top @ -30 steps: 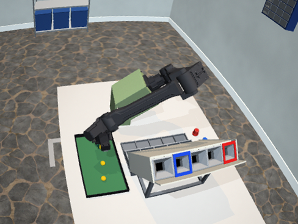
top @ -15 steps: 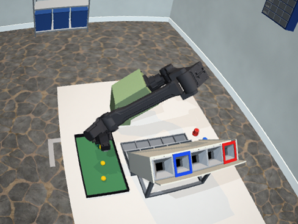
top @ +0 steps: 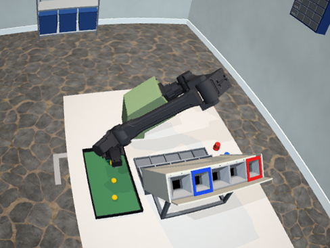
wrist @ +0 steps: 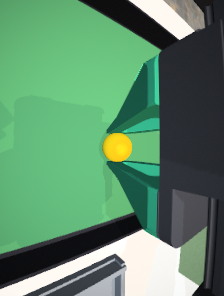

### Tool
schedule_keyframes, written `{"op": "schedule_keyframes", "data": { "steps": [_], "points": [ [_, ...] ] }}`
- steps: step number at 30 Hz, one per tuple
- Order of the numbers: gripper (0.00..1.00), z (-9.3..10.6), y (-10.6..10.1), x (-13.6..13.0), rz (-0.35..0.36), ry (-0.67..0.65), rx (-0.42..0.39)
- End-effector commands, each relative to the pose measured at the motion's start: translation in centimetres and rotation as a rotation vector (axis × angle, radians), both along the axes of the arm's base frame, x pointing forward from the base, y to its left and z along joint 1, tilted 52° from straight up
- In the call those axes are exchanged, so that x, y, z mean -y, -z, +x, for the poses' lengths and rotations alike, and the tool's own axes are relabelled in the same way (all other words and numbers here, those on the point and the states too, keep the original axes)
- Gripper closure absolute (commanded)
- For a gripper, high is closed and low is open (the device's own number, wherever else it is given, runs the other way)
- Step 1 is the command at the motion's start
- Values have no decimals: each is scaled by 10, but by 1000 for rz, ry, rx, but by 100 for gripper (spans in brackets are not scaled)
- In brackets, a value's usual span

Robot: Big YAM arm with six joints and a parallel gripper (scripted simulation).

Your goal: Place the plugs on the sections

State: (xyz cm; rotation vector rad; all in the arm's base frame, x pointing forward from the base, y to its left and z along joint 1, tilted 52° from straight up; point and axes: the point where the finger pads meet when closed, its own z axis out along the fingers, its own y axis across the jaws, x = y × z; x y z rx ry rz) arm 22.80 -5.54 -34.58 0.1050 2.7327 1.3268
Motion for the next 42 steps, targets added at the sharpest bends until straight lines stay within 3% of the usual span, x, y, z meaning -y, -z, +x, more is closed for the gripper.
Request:
{"op": "schedule_keyframes", "data": {
  "steps": [1, 19, 42],
  "points": [
    [100, -3, 5, -5, 9, -1, -13],
    [100, 3, -17, 31, -14, 13, 17],
    [100, 5, -27, 54, -26, 13, 27]
  ]
}}
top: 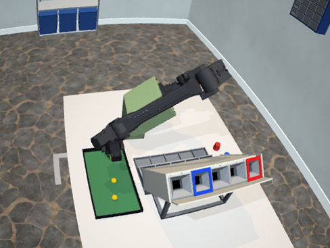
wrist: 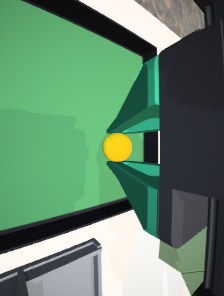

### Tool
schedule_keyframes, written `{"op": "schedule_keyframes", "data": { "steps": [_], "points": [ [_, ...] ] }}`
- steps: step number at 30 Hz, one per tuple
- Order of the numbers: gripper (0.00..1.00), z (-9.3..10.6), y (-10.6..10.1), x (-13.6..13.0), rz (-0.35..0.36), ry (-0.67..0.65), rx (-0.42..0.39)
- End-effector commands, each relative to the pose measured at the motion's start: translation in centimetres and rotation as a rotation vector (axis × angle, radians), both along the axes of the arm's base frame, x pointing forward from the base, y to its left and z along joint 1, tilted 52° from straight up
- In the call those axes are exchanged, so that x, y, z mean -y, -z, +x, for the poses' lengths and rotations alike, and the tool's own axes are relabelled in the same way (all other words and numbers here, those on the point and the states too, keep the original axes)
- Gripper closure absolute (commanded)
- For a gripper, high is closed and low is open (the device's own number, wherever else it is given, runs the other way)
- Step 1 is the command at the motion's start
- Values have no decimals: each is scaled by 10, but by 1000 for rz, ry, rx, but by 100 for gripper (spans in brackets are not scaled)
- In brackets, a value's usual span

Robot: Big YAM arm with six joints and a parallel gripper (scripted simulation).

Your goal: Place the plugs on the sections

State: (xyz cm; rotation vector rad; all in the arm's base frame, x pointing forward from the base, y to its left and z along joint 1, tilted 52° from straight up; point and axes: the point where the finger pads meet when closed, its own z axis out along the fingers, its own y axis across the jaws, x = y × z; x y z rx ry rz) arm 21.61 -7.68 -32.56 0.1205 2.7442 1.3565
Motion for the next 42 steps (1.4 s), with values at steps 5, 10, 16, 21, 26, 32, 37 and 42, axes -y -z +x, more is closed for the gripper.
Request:
{"op": "schedule_keyframes", "data": {
  "steps": [5, 10, 16, 21, 26, 32, 37, 42],
  "points": [
    [100, 15, -22, 55, -47, 15, 54],
    [100, 10, -41, 80, -51, 14, 54],
    [100, 8, -53, 96, -53, 14, 54],
    [100, 6, -60, 104, -53, 15, 55],
    [100, 8, -60, 104, -59, 8, 60],
    [100, 8, -60, 104, -59, 8, 60],
    [100, 8, -60, 104, -59, 8, 59],
    [100, 8, -60, 104, -59, 8, 59]
  ]
}}
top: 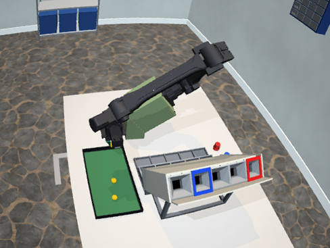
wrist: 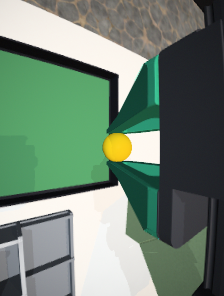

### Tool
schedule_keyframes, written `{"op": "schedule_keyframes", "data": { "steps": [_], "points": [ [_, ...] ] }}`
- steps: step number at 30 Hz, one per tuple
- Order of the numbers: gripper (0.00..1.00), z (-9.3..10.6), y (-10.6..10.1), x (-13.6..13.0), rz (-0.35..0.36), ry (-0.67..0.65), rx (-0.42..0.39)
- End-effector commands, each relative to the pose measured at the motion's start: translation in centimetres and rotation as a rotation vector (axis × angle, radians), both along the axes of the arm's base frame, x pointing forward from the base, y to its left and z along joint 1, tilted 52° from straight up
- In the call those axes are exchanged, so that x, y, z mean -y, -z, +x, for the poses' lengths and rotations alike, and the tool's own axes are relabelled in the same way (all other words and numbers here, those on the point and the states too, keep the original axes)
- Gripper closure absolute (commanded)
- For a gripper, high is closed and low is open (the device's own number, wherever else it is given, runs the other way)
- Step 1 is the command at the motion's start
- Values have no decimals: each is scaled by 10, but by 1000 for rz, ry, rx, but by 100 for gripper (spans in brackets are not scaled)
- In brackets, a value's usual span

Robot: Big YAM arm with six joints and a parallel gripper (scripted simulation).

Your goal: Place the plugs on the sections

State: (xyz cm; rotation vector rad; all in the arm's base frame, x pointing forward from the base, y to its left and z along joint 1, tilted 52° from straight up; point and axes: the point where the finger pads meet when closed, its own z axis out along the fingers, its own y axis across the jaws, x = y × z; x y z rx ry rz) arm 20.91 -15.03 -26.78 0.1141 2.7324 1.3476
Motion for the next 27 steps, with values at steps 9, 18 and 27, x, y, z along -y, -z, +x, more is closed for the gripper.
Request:
{"op": "schedule_keyframes", "data": {
  "steps": [9, 18, 27],
  "points": [
    [100, 15, -2, 31, -57, 6, 44],
    [100, 12, -6, 20, -37, 2, 30],
    [100, 10, -17, 4, -11, -3, 5]
  ]
}}
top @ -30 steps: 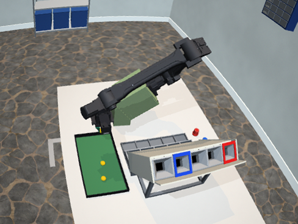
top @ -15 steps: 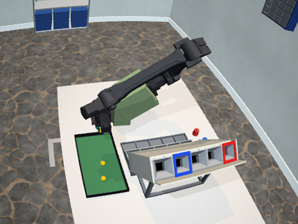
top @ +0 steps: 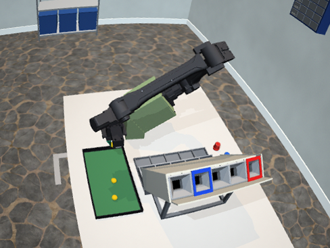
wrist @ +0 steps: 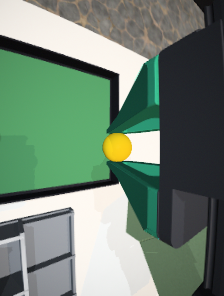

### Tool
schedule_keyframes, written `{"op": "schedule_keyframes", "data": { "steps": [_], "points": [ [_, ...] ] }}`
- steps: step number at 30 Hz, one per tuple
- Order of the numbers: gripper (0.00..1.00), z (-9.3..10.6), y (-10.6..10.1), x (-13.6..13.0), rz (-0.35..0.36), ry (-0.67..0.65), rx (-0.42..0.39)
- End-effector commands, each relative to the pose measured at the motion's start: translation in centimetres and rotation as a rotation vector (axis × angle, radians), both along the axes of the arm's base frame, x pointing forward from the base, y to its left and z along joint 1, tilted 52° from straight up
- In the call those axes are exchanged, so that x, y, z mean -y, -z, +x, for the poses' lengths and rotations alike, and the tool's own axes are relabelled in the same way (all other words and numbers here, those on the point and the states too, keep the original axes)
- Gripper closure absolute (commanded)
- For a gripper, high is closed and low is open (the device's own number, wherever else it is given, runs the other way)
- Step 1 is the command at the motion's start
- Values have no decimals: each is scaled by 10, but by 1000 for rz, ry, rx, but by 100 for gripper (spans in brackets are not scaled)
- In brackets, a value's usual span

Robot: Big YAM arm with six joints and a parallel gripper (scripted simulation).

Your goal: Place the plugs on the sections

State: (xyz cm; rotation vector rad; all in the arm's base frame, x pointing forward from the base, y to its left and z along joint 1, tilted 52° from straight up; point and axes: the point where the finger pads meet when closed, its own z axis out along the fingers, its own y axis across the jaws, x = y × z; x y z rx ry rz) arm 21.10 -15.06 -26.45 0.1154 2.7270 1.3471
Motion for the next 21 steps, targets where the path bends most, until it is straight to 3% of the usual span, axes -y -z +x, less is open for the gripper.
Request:
{"op": "schedule_keyframes", "data": {
  "steps": [1, 14, 21],
  "points": [
    [100, 9, -15, 3, -12, -6, 2],
    [100, 19, -48, -2, -12, 3, 8],
    [100, 29, -81, -7, -11, 12, 15]
  ]
}}
